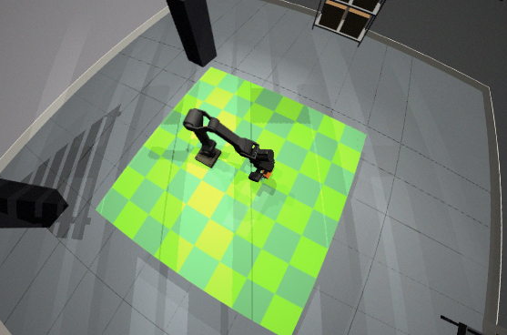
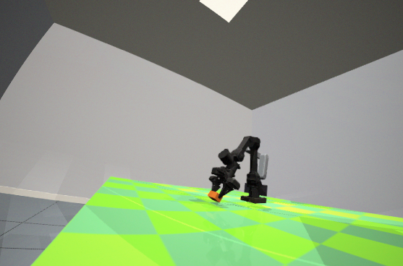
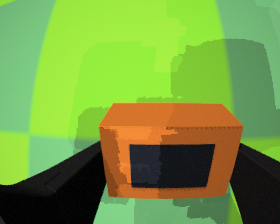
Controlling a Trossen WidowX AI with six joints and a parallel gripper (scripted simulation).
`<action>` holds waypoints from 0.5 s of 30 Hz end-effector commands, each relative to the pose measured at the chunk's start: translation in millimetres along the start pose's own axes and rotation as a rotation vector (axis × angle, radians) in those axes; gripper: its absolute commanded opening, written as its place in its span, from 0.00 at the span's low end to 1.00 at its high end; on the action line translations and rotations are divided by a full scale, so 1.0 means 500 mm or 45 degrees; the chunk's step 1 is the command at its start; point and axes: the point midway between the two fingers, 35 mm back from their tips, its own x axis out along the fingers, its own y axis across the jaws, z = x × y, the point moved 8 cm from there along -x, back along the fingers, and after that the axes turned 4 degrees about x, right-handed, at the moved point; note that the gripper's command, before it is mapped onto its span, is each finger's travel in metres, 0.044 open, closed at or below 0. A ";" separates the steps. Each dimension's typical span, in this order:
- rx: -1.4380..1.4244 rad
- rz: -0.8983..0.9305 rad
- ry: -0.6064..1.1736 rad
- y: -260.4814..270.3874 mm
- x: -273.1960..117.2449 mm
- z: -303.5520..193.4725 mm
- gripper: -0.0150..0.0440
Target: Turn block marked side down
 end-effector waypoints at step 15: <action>-0.005 0.022 -0.292 0.006 0.063 -0.032 0.25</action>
